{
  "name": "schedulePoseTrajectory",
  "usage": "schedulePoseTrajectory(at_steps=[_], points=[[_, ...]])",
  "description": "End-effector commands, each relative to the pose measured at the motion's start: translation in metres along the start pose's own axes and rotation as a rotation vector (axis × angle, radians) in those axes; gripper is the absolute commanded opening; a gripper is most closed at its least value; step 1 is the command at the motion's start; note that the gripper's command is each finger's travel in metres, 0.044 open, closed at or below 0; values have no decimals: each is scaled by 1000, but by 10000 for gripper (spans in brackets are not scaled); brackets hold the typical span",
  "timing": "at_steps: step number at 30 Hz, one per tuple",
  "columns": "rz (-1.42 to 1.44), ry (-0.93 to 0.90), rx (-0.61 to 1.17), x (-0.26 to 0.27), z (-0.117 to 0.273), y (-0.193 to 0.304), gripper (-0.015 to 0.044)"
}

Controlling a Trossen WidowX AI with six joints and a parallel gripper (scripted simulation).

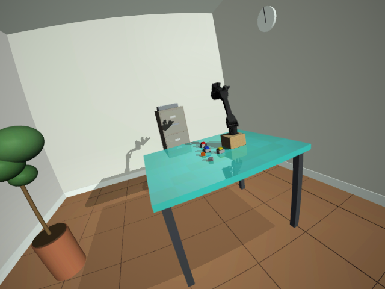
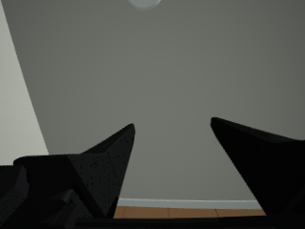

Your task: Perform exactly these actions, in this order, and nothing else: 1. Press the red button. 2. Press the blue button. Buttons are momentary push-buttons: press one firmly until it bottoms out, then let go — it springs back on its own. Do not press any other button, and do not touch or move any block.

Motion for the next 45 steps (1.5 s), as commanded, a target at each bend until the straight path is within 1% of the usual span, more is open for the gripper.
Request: schedulePoseTrajectory(at_steps=[1,2,4,6,8,11,14,17,20,23,26,31,33,36,37,42,43,45], points=[[14,-18,-2,3,3,0,400],[57,-74,-7,13,14,0,400],[211,-286,-28,44,59,4,400],[289,-400,-41,58,85,8,400],[386,-546,-57,73,120,15,400],[544,-795,-86,88,183,31,400],[691,-1033,-112,90,245,50,400],[829,-1255,-133,79,302,71,400],[969,-1472,-149,56,356,93,400],[1116,-1687,-158,22,405,116,400],[1273,-1895,-155,-23,446,139,400],[1563,-2208,-116,-115,489,172,400],[1693,-2316,-83,-155,498,182,400],[1897,-2448,-14,-215,500,193,400],[1923,-2462,-3,-222,499,194,400],[1927,-2464,-2,-223,499,194,400],[1927,-2464,-2,-222,500,197,374],[1927,-2464,-2,-221,508,224,321]])
Point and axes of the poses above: the point midway between the two fingers, 35 mm back from their tips, its own z axis back along the fingers, its own x axis across the jaws, y = z × x, the point moved 3 cm from there along z, back along the fingers, and after that the axes turned 2 degrees about z, right-handed, at the moved point
